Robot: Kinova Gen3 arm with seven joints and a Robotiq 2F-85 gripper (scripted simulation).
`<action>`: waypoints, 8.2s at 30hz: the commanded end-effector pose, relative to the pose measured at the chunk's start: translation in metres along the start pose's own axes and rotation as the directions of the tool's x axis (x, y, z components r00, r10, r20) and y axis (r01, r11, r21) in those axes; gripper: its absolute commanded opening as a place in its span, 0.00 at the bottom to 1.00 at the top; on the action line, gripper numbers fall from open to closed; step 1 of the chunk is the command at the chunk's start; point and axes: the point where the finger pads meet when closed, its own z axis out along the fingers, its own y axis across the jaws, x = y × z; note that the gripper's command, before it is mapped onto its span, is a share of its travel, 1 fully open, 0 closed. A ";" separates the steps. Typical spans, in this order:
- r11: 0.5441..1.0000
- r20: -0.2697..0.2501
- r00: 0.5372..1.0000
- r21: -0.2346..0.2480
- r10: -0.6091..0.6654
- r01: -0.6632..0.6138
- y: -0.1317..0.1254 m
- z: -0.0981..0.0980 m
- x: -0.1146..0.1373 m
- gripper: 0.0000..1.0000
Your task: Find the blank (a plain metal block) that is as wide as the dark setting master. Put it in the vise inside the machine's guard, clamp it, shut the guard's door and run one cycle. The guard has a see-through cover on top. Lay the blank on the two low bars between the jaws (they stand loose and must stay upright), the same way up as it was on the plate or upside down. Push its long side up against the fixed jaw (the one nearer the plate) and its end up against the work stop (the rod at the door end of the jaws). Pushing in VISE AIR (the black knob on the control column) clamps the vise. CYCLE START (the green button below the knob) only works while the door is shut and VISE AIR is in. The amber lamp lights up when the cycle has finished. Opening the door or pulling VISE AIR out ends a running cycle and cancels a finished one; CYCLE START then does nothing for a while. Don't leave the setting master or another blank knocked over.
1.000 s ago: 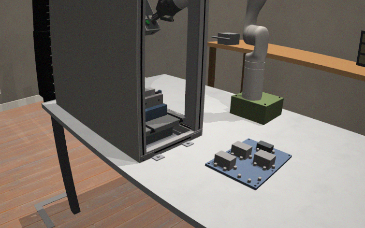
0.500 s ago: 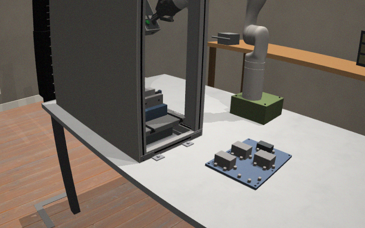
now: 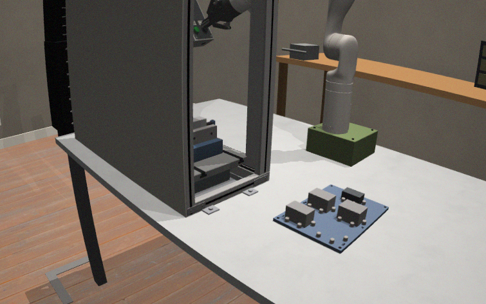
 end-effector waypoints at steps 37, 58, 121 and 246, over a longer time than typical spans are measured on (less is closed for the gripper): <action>1.000 0.002 1.000 0.003 0.009 -0.009 -0.002 0.009 0.000 0.10; 1.000 0.002 1.000 0.003 0.009 -0.009 -0.002 0.012 0.000 0.10; 1.000 0.002 1.000 0.003 0.009 -0.009 -0.002 0.022 0.000 0.10; 1.000 0.002 1.000 0.003 0.009 -0.009 -0.002 -0.027 0.000 0.10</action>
